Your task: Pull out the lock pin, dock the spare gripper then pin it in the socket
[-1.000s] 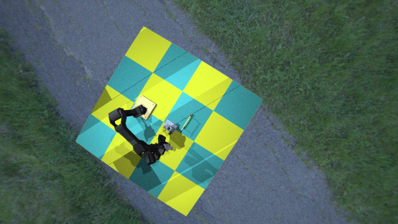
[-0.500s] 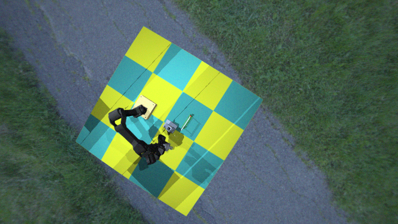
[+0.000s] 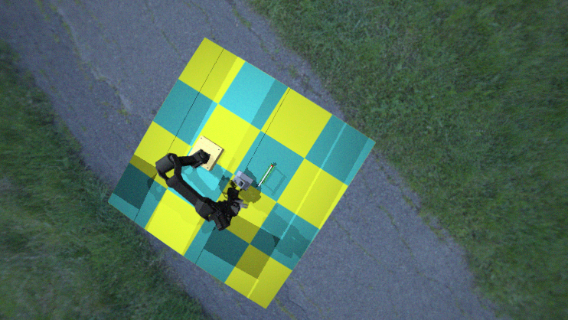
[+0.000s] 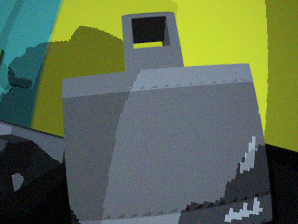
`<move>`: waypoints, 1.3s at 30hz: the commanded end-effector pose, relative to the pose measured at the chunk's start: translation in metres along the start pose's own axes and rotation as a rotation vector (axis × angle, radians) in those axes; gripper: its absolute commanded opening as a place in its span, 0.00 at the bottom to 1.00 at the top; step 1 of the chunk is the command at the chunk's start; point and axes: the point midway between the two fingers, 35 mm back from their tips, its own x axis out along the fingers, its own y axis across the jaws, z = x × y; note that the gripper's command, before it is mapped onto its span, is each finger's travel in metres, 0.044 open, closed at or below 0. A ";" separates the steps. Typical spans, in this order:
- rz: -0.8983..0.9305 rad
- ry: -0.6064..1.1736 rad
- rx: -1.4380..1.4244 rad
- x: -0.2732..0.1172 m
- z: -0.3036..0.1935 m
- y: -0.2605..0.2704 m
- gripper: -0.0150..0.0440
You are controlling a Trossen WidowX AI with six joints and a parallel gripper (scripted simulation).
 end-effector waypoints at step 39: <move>-0.165 0.447 -0.230 -0.008 -0.030 0.061 0.25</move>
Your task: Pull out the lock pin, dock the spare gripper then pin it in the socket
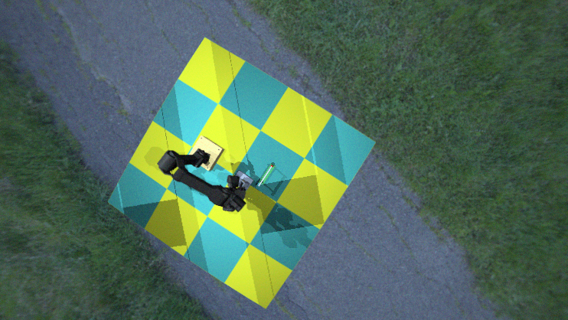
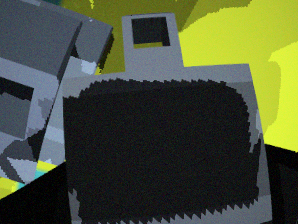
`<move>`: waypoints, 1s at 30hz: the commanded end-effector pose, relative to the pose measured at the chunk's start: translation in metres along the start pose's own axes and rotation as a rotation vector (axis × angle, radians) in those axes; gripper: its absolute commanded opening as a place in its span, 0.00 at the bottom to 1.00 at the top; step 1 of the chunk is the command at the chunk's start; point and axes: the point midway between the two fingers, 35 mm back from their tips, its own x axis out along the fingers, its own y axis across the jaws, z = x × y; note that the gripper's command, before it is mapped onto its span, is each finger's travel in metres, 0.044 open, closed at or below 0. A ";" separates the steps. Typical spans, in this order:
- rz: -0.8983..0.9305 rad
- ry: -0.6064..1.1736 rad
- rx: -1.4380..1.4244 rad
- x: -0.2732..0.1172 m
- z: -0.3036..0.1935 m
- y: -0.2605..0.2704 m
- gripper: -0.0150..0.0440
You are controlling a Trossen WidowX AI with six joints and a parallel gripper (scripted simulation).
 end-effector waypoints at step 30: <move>-0.298 0.357 -0.322 -0.032 -0.024 0.038 0.25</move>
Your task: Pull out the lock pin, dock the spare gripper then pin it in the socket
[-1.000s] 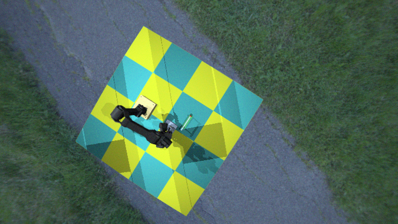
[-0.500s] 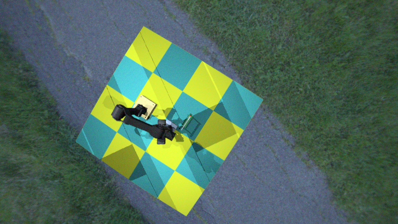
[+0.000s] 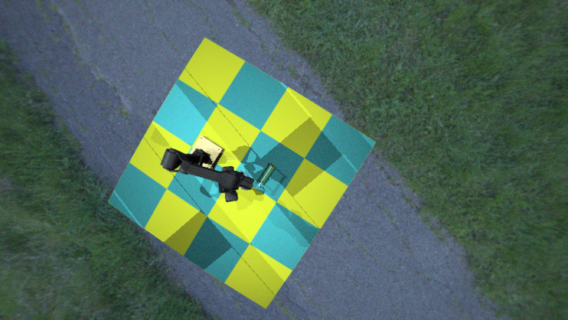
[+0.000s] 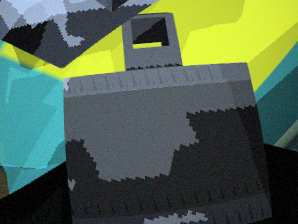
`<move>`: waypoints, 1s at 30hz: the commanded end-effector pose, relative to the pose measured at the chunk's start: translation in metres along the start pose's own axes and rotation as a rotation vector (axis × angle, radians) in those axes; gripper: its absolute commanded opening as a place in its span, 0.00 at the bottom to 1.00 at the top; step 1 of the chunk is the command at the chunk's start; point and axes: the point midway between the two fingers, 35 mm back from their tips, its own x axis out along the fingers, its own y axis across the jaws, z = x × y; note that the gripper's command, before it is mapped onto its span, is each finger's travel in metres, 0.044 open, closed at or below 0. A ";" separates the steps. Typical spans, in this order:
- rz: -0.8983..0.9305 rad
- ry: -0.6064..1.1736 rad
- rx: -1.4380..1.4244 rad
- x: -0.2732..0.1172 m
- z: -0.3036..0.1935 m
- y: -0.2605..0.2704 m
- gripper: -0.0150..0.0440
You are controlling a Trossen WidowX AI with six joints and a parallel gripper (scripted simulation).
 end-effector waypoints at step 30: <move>-0.472 0.194 -0.405 -0.064 0.000 0.020 0.25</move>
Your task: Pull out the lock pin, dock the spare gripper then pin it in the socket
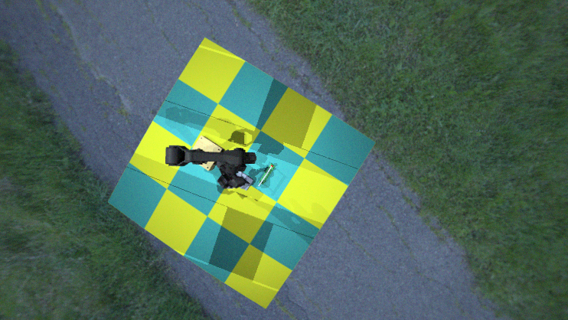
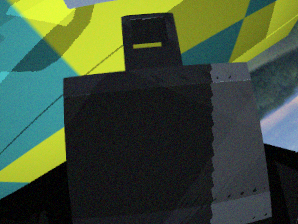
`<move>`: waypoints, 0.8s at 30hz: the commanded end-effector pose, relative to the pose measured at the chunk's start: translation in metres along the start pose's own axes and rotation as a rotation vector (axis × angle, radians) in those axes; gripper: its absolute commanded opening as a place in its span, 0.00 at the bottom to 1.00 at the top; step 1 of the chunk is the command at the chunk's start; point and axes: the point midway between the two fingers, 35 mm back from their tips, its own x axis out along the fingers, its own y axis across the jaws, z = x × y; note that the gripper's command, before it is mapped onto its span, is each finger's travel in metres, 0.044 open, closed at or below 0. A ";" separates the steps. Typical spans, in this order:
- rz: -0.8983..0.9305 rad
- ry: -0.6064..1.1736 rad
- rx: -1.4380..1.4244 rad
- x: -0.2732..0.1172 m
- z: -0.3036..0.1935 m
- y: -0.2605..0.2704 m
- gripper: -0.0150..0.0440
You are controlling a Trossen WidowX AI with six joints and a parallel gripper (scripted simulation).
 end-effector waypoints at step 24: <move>-0.120 0.050 -0.029 0.002 0.018 -0.004 0.25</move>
